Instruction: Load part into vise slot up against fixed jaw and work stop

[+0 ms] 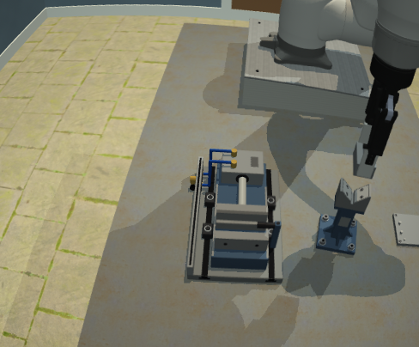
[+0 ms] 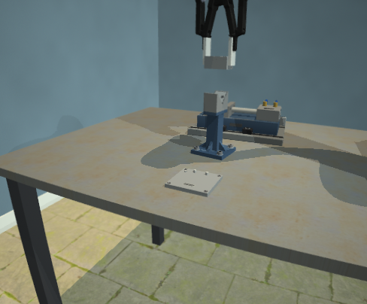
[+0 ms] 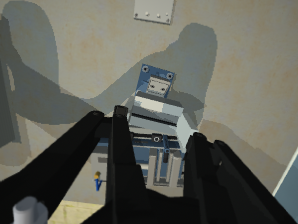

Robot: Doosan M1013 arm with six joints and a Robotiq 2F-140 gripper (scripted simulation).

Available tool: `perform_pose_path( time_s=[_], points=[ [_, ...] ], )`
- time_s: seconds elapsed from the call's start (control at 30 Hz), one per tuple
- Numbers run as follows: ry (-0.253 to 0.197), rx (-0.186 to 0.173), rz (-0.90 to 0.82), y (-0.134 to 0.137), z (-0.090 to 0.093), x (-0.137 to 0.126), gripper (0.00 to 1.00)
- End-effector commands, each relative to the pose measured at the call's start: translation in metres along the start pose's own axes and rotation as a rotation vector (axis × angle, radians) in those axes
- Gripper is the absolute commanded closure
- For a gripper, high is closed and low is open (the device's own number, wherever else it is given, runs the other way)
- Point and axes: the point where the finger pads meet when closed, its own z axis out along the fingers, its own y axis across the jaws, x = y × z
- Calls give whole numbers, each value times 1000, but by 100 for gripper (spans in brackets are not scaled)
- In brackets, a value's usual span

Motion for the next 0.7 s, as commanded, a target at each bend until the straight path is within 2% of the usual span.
perform_pose_path(
  time_s=[0.0, 0.67],
  points=[
    [0, -1, -17, 2, -2, -4, 100],
    [0, -1, -198, 15, -2, -24, 100]
  ],
)
